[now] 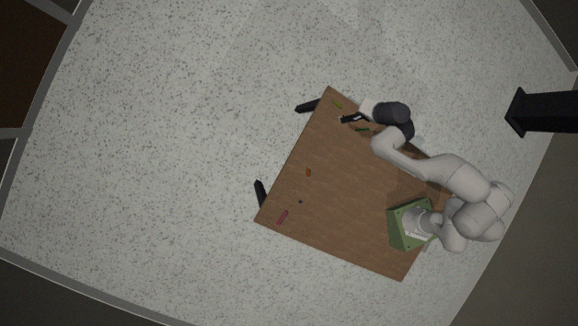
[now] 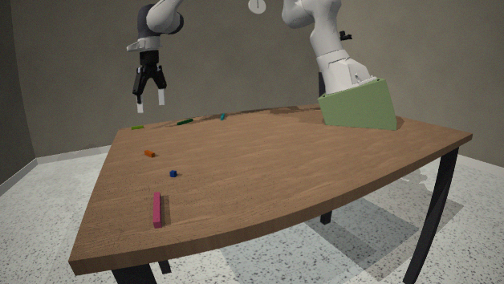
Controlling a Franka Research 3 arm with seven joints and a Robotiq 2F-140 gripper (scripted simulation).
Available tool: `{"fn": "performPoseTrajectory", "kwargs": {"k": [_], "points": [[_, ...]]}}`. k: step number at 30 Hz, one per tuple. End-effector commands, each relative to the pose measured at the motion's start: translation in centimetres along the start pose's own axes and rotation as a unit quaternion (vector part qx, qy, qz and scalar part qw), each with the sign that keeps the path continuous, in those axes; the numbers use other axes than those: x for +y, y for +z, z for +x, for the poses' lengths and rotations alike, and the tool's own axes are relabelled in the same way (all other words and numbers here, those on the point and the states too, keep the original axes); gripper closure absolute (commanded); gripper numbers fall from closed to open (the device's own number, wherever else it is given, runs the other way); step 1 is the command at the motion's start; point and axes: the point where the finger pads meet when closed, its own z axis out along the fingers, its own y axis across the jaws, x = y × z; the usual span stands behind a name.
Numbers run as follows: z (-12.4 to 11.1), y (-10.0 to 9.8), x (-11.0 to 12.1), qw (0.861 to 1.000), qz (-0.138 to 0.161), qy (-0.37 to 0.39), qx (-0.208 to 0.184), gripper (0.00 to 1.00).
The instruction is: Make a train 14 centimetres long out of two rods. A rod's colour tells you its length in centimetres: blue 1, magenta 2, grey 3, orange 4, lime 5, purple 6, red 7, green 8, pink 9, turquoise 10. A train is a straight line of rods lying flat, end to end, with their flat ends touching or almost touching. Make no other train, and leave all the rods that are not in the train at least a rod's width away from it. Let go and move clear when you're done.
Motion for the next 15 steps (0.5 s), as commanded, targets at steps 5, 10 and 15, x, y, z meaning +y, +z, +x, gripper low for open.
{"fn": "performPoseTrajectory", "kwargs": {"k": [5,10,15], "points": [[0.28,0.02,-0.04,0.993,0.01,-0.114,-0.008,0.0],[0.47,0.03,-0.15,0.988,0.01,-0.153,-0.008,0.0],[0.58,0.03,-0.22,0.984,0.011,-0.176,-0.008,0.0]]}}
